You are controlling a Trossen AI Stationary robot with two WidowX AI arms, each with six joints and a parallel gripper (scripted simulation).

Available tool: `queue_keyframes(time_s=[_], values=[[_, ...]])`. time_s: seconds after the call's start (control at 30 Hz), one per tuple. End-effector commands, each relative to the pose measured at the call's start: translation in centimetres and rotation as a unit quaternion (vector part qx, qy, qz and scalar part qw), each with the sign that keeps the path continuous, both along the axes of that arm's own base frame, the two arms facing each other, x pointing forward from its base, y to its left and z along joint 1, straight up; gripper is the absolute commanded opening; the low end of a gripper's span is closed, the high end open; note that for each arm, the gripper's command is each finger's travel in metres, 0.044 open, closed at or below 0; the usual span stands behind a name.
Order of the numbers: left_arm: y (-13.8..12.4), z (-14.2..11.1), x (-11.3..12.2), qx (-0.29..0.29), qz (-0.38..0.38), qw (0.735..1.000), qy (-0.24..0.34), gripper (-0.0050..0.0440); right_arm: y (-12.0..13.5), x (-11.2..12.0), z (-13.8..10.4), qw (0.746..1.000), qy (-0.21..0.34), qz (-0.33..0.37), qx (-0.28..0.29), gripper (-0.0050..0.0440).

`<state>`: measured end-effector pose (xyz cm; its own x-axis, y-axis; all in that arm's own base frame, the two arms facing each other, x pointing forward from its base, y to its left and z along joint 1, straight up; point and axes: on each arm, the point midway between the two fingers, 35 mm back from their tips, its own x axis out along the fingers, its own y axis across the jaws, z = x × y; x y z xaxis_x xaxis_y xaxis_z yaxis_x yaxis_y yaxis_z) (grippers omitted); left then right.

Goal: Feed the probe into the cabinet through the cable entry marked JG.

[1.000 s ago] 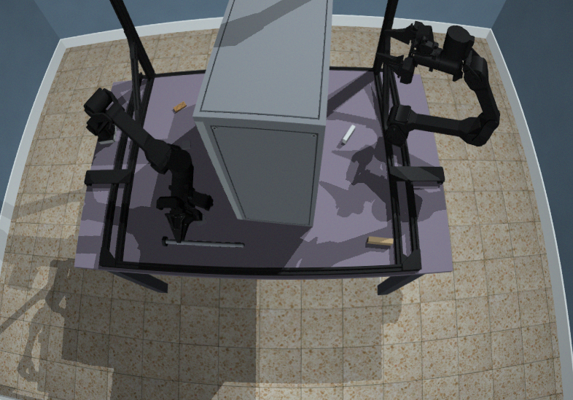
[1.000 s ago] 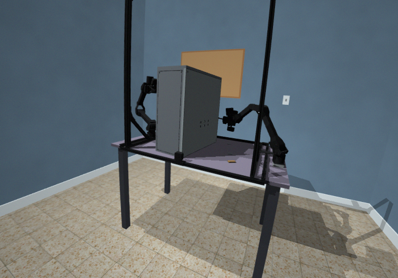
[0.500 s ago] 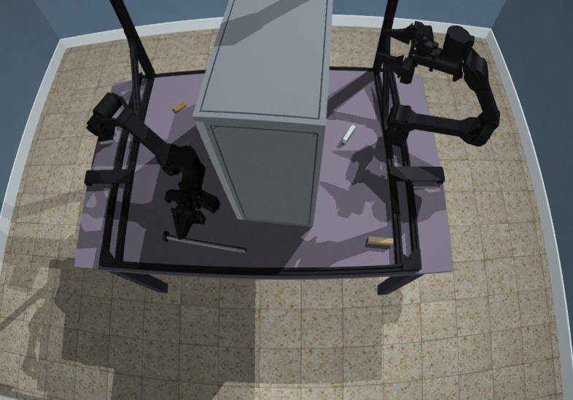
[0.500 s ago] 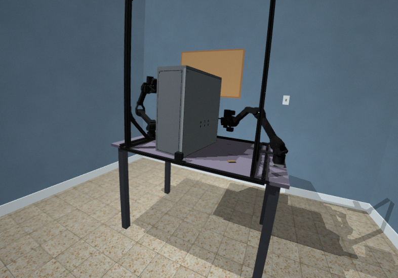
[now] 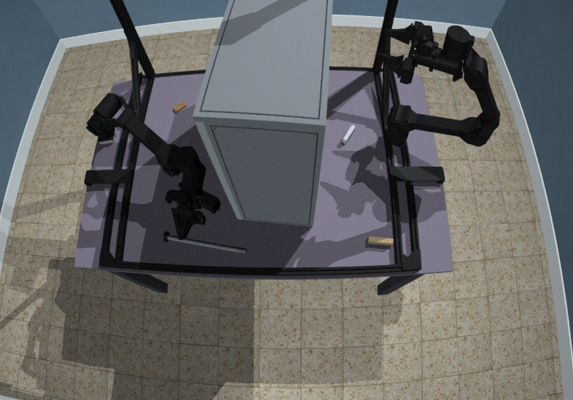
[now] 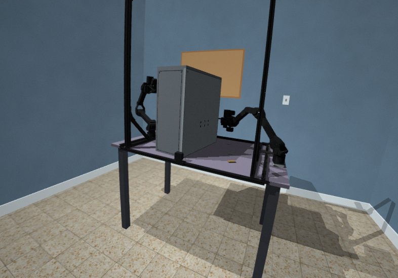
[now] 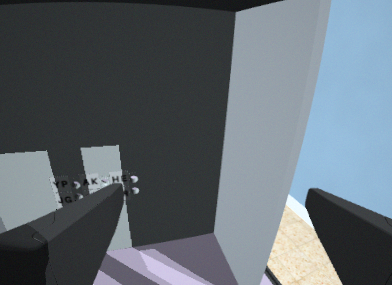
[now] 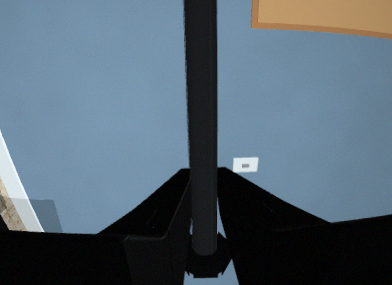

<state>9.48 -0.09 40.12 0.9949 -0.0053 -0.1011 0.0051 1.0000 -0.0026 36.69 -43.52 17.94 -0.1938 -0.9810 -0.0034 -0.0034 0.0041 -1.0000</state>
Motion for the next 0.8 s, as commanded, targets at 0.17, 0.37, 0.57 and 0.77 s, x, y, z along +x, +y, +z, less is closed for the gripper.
queue_keyframes(time_s=[0.17,0.37,0.57,0.77], values=[[0.1,0.0,0.0,0.001,0.003,1.000,-0.001,0.0440,0.0,0.1,0.2,1.000,-0.002,-0.001,-0.002,0.0000],[0.1,0.1,0.0,0.001,0.004,1.000,-0.001,0.0440,0.0,0.1,0.2,1.000,-0.002,-0.001,-0.002,0.0000],[0.3,0.2,0.3,-0.002,0.014,1.000,0.000,0.0440,0.0,0.1,0.2,1.000,-0.002,-0.001,-0.002,0.0000],[0.8,0.4,1.0,-0.009,0.034,0.999,0.001,0.0440,0.0,0.1,0.2,1.000,-0.002,-0.001,-0.002,0.0000]])
